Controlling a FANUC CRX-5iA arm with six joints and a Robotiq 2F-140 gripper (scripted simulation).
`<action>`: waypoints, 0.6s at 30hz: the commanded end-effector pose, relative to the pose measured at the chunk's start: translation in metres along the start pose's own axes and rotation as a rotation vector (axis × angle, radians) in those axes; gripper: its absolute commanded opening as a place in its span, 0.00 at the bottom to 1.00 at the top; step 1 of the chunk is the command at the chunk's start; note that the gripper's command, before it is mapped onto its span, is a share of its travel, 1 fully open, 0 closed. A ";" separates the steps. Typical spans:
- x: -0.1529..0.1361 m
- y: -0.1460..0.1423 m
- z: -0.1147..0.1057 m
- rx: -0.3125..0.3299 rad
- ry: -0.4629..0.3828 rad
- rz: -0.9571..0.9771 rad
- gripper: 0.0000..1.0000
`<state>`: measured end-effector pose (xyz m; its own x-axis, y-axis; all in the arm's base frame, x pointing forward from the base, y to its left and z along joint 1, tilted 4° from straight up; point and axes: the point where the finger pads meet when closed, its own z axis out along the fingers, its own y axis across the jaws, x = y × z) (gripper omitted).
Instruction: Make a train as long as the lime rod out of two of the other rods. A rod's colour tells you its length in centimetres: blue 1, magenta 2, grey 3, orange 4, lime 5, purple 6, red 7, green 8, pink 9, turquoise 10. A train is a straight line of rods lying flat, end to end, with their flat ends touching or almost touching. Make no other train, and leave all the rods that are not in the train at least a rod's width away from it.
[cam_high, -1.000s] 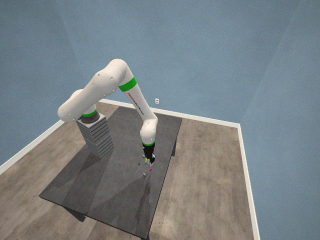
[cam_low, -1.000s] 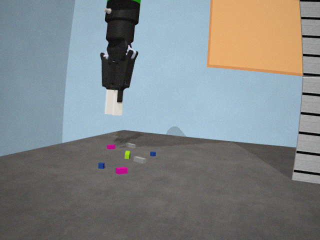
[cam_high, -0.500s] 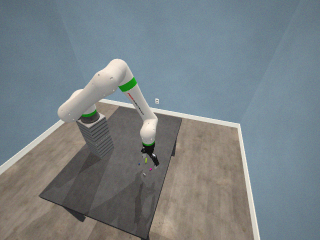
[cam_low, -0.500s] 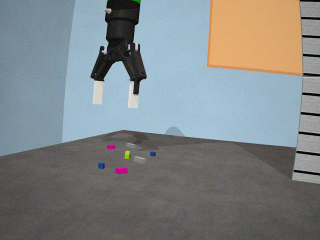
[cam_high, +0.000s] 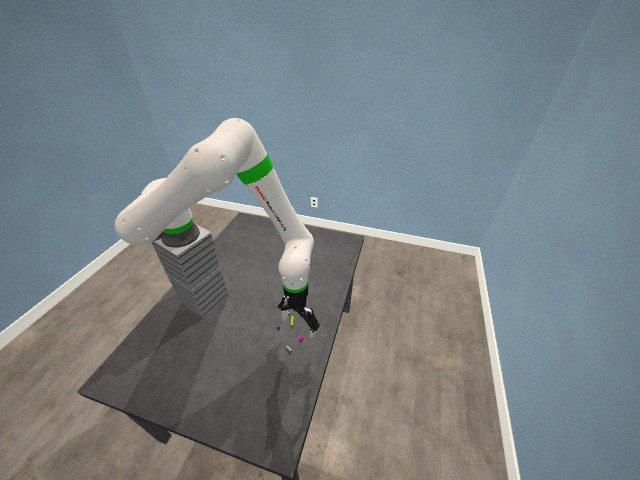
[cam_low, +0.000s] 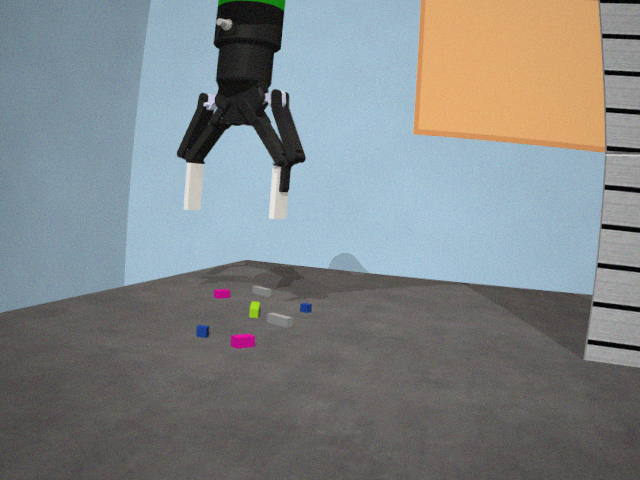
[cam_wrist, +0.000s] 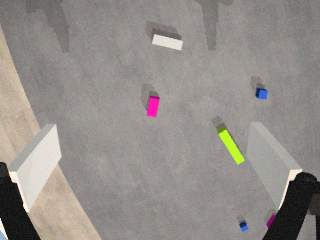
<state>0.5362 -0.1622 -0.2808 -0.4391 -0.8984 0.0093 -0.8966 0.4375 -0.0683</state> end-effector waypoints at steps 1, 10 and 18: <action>0.008 0.001 0.002 -0.003 -0.012 -0.167 1.00; 0.021 0.004 0.007 -0.001 -0.012 -0.460 1.00; 0.034 0.007 0.011 0.001 -0.012 -0.743 1.00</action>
<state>0.5188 -0.1855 -0.2903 0.1560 -0.9855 0.0672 -0.9858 -0.1597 -0.0522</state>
